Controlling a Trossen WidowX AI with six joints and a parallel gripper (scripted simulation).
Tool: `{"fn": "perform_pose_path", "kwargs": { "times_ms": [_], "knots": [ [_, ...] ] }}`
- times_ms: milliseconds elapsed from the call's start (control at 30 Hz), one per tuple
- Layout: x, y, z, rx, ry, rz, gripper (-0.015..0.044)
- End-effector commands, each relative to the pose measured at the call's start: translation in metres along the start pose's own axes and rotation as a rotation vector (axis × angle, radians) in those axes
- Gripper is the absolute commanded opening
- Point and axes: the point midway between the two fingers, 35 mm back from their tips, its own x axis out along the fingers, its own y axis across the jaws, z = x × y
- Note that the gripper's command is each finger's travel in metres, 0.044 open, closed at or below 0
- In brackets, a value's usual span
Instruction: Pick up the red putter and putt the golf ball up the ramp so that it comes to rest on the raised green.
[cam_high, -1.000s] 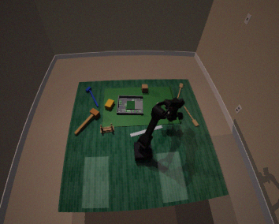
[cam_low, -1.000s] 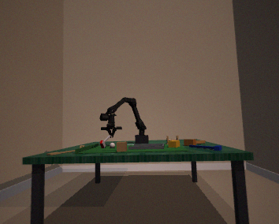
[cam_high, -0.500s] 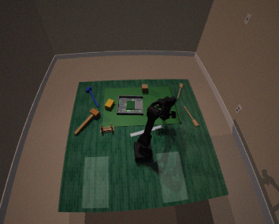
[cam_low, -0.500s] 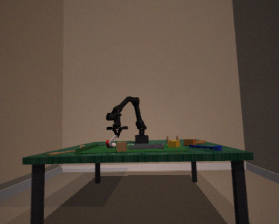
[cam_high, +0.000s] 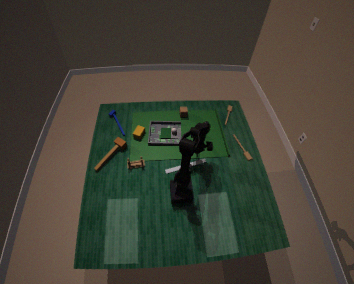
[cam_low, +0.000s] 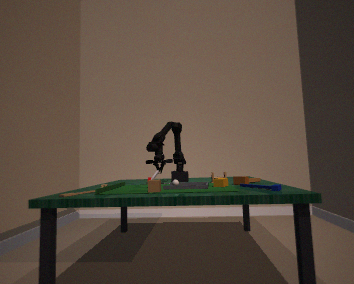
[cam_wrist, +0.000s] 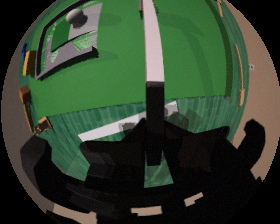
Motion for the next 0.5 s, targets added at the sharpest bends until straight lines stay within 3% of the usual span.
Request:
{"fn": "perform_pose_path", "kwargs": {
  "times_ms": [0,167,467],
  "knots": [
    [-0.027,-0.001,0.005,0.005,-0.028,-0.017,0.0000],
    [-0.055,0.000,0.003,0.005,-0.028,-0.017,0.0000],
    [-0.046,0.001,0.000,0.003,-0.010,-0.005,0.0000]
  ]
}}
